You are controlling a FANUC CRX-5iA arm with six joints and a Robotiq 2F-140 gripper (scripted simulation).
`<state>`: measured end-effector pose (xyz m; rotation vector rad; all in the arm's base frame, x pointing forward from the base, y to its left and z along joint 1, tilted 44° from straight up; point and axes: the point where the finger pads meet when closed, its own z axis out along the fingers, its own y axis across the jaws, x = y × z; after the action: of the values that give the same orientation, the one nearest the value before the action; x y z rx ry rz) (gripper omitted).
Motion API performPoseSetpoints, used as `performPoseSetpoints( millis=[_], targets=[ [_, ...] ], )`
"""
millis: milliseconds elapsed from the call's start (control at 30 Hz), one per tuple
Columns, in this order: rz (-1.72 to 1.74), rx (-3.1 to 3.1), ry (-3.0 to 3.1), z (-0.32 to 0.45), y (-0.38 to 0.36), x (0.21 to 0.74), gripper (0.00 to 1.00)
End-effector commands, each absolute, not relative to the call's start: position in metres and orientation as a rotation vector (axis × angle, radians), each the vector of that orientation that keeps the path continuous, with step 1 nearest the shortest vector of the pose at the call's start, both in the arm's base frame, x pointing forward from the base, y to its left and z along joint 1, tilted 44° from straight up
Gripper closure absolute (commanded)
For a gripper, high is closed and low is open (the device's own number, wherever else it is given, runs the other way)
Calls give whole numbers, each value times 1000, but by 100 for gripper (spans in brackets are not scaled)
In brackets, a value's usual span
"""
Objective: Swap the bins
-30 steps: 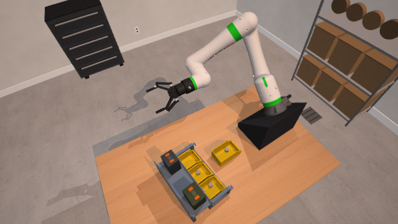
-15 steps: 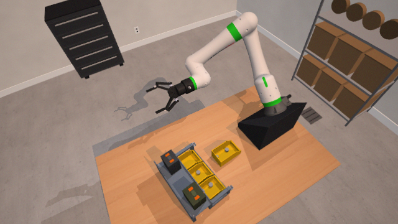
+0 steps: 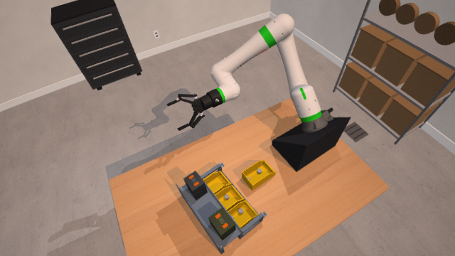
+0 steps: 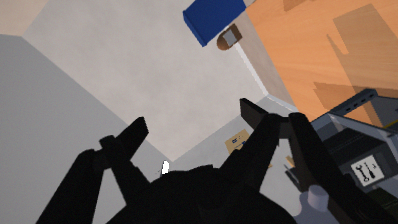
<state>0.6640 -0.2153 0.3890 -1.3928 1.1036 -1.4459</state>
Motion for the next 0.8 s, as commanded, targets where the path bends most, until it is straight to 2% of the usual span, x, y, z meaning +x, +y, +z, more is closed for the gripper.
performPoseSetpoints(
  millis=[0,767],
  targets=[
    [-1432,-1411,1081,389,-206,666,0],
    [-1253,-1621,854,367,-112,674,0]
  ],
)
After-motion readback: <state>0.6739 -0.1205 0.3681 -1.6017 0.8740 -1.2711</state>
